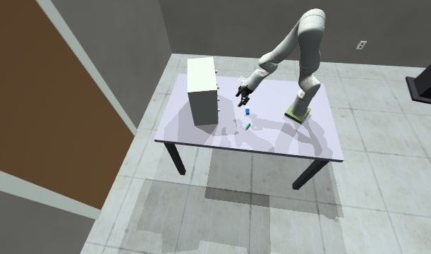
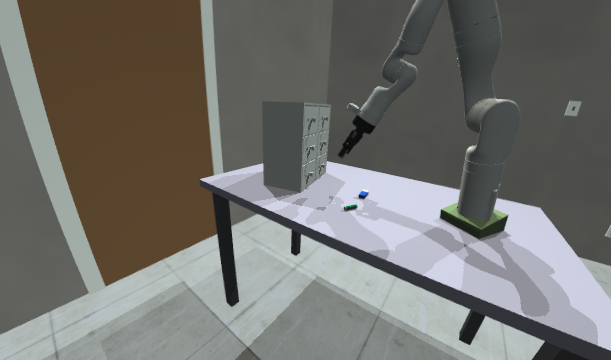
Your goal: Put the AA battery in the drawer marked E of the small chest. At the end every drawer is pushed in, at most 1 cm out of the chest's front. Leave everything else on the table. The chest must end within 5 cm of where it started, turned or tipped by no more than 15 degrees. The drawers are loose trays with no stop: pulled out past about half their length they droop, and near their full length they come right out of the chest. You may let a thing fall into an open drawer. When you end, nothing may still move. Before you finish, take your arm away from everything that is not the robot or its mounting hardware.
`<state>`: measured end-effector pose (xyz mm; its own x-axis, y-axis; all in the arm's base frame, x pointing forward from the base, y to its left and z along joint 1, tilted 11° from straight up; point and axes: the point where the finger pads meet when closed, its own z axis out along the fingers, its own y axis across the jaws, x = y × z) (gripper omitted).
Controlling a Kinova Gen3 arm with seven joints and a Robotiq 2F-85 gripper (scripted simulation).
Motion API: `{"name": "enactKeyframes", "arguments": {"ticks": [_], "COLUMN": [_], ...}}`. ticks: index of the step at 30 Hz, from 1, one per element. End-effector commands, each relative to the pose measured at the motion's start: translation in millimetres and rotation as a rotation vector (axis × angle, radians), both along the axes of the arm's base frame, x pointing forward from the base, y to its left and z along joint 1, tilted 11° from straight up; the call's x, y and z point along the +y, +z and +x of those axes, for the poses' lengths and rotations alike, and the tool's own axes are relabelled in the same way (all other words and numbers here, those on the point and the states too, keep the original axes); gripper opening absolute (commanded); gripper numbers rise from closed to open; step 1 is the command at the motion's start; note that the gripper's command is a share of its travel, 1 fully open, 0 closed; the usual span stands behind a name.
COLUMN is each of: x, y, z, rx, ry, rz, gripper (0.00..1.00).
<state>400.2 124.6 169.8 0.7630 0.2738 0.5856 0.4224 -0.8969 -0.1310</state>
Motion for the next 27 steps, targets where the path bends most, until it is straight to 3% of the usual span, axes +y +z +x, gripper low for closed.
{"name": "enactKeyframes", "arguments": {"ticks": [1,27], "x": [0.0,-3.9], "y": [5.0,13.2], "z": [1.7,-5.0], "rx": [-0.003,0.051], "ry": [0.001,0.01], "rz": [0.001,-0.024], "gripper": [1.0,1.0]}}
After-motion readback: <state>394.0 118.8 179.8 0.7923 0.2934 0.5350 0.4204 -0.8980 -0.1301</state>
